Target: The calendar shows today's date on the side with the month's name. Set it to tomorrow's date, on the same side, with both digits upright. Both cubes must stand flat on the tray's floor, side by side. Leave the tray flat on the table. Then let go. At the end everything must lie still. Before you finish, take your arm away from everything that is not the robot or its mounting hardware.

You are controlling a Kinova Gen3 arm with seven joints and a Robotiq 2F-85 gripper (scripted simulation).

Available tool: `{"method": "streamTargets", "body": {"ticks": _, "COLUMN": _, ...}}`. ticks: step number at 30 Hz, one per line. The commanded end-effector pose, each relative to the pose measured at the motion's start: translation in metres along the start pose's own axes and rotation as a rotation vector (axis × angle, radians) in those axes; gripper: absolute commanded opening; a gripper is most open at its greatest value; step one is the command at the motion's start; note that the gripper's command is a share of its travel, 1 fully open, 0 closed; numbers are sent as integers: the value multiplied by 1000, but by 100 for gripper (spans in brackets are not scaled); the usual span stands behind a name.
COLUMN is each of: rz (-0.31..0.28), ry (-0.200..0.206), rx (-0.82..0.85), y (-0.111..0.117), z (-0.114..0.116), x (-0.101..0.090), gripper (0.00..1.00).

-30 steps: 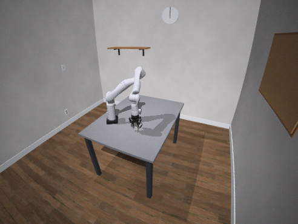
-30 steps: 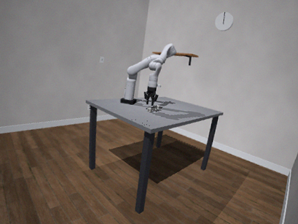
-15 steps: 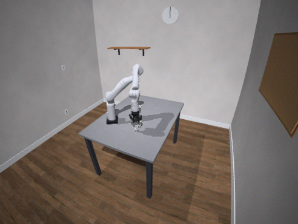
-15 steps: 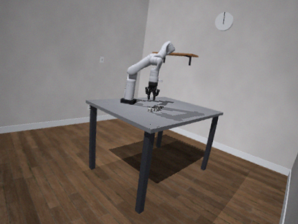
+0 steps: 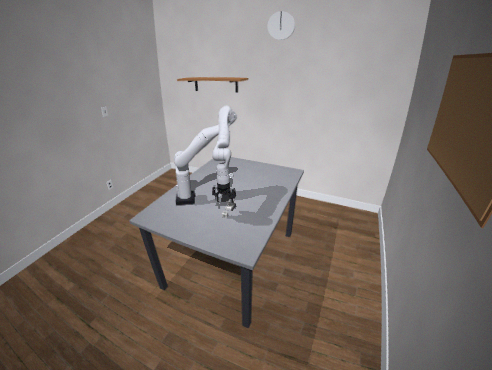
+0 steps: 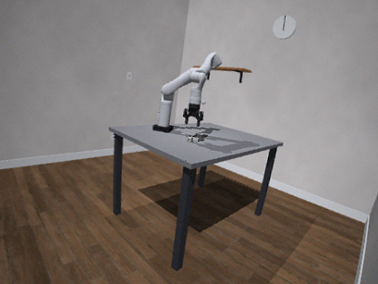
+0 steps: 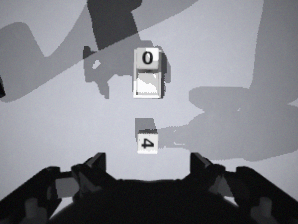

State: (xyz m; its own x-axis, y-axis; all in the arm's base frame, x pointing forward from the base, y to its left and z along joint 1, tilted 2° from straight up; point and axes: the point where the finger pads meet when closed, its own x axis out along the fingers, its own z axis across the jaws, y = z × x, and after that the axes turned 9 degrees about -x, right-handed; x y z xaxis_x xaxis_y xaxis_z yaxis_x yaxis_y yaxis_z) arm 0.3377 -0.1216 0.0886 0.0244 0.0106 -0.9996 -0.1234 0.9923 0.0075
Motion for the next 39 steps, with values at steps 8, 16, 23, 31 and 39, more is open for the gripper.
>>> {"method": "streamTargets", "body": {"ticks": 8, "rz": 0, "ry": -1, "rx": 4, "y": 0, "z": 0, "x": 1, "gripper": 100}}
{"method": "streamTargets", "body": {"ticks": 16, "rz": 0, "ry": -1, "rx": 20, "y": 0, "z": 0, "x": 7, "gripper": 48}}
{"method": "streamTargets", "body": {"ticks": 23, "rz": 0, "ry": -1, "rx": 20, "y": 0, "z": 0, "x": 7, "gripper": 48}}
{"method": "streamTargets", "body": {"ticks": 31, "rz": 0, "ry": -1, "rx": 20, "y": 0, "z": 0, "x": 7, "gripper": 48}}
{"method": "streamTargets", "body": {"ticks": 39, "rz": 0, "ry": -1, "rx": 20, "y": 0, "z": 0, "x": 7, "gripper": 48}}
